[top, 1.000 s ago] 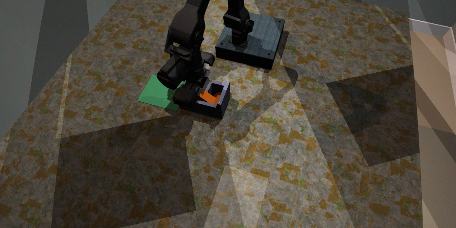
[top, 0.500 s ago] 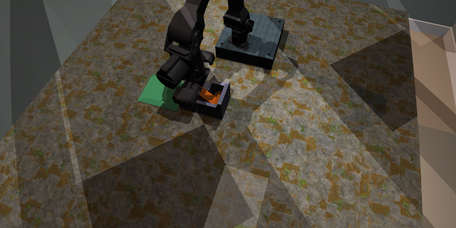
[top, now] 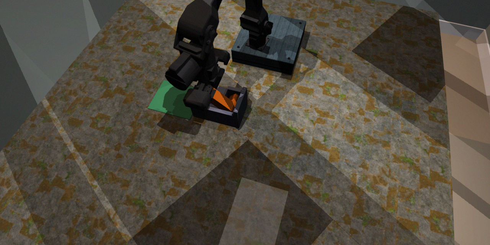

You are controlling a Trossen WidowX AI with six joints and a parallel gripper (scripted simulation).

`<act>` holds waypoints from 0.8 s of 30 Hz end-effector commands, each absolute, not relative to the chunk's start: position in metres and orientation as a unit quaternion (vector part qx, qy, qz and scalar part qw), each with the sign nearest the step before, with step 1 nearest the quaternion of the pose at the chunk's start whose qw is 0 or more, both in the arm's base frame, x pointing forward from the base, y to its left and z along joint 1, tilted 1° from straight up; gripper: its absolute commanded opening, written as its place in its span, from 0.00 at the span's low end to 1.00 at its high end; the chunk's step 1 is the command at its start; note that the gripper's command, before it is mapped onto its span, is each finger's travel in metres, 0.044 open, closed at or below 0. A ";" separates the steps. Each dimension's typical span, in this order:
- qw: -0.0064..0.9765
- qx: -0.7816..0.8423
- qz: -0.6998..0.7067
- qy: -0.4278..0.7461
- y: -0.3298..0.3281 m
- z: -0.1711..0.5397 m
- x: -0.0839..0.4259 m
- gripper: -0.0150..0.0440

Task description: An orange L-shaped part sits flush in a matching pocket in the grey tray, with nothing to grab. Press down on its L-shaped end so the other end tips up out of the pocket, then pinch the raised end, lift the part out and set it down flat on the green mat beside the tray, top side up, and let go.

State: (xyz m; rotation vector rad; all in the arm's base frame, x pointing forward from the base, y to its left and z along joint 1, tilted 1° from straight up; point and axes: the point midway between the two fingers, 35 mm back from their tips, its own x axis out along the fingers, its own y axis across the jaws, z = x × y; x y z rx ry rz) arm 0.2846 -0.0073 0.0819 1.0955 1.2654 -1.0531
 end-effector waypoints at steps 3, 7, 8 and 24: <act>0.551 0.468 -0.441 0.532 -0.006 0.094 0.285 0.25; 0.551 0.468 -0.441 0.532 -0.006 0.101 0.285 0.25; 0.551 0.468 -0.441 0.532 -0.006 0.102 0.285 0.25; 0.551 0.468 -0.441 0.532 -0.007 0.127 0.284 0.25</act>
